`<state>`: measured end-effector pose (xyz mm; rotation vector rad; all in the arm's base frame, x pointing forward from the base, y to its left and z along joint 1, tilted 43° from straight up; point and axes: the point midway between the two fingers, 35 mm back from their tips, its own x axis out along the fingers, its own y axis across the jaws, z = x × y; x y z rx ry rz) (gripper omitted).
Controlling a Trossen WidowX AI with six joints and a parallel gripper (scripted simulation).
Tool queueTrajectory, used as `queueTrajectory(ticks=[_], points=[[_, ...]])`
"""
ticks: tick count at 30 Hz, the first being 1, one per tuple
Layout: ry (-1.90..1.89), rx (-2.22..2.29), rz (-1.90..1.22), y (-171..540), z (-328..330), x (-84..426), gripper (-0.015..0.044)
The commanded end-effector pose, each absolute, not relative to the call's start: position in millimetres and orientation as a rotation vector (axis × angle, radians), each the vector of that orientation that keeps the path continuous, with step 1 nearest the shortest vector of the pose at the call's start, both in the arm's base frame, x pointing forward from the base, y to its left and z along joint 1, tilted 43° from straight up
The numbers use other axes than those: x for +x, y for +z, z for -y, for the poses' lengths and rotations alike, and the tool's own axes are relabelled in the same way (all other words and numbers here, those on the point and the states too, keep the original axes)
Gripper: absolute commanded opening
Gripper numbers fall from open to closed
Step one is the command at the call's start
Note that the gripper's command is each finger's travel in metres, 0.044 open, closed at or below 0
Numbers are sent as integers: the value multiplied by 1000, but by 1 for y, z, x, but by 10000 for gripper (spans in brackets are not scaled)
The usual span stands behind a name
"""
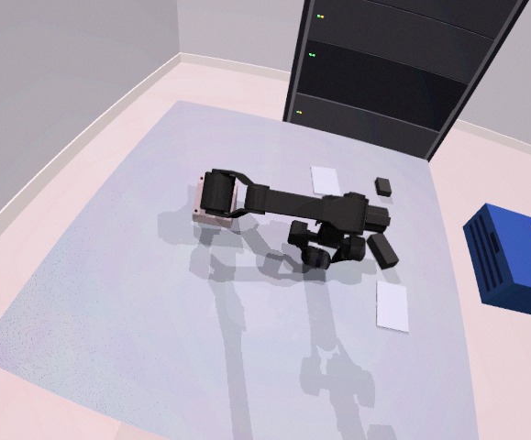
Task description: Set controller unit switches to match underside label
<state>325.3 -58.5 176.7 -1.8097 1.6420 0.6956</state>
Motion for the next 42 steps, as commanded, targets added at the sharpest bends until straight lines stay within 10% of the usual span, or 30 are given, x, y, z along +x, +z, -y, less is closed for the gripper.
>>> queueTrajectory(ticks=[1, 42], points=[[708, -1807, -1640, 174, 53, 325, 335], [710, -1806, -1639, 159, 22, 324, 335]])
